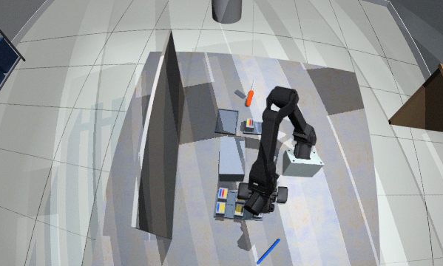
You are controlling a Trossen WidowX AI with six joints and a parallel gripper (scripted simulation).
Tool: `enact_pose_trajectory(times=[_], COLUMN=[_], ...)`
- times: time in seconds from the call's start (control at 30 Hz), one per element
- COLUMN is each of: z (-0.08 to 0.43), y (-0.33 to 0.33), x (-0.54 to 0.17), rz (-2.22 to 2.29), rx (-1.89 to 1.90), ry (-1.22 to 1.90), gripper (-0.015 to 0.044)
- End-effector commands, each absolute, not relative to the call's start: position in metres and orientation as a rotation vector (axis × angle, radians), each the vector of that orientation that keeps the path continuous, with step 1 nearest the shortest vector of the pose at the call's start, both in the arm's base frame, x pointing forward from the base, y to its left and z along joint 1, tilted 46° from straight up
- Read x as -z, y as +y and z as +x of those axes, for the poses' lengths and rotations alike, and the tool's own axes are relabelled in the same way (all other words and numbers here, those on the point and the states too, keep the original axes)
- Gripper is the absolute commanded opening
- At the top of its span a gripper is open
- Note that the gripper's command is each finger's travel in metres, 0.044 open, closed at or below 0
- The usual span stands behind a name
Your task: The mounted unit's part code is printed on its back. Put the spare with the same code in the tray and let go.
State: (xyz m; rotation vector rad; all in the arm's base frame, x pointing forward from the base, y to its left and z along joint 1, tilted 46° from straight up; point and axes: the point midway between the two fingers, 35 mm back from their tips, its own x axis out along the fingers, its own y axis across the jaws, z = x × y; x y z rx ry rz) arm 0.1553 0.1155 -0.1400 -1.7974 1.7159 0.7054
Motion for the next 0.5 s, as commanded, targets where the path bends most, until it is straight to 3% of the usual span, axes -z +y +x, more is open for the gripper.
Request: enact_pose_trajectory(times=[0.0,0.47], z=[0.154,0.153], y=[0.137,0.173], x=[0.12,0.092], rz=[-1.791,-1.793], rx=[-0.706,-0.713], ry=[1.706,1.693], gripper=[0.0,0.0])
